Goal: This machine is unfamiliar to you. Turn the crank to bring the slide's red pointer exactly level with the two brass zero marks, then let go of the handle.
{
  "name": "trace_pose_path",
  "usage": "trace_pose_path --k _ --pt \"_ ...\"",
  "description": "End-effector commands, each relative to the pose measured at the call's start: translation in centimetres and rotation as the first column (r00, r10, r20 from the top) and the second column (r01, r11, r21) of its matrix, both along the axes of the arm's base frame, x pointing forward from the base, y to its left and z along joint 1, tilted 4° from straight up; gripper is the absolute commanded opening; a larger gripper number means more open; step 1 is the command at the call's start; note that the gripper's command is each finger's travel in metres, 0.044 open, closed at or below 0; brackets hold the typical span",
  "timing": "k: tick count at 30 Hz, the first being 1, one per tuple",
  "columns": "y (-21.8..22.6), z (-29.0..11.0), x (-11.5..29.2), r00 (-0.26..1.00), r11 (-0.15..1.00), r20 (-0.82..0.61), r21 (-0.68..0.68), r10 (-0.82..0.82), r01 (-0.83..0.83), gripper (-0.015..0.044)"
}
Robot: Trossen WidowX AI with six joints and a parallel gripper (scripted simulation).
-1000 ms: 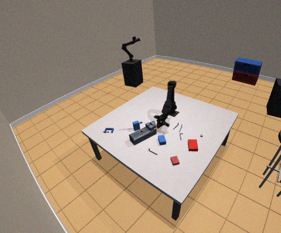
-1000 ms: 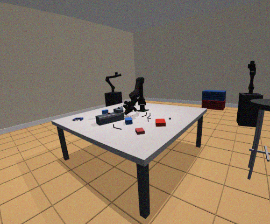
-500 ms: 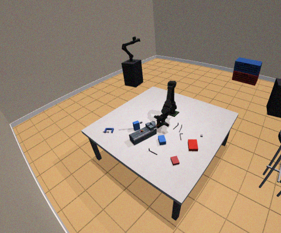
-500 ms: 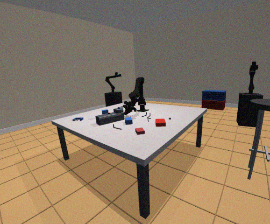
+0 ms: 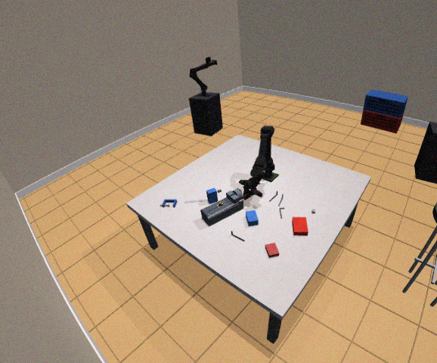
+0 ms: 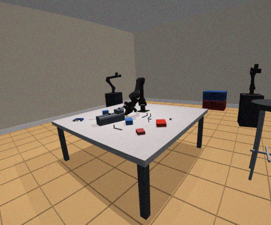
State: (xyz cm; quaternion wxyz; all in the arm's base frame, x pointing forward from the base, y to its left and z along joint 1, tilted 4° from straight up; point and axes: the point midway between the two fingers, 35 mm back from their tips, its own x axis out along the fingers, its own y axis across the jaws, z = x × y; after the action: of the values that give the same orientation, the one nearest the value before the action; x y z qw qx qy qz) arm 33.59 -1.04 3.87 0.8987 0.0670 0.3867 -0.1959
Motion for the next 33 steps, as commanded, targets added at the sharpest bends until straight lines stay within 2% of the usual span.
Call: trace_pose_path --k 1,33 --pt "-0.82 -0.22 -0.38 1.0 1.0 -0.009 -0.01 -0.021 0.021 0.0" --pt "-1.68 0.14 -0.73 1.0 1.0 -0.009 -0.011 -0.021 0.021 0.0"
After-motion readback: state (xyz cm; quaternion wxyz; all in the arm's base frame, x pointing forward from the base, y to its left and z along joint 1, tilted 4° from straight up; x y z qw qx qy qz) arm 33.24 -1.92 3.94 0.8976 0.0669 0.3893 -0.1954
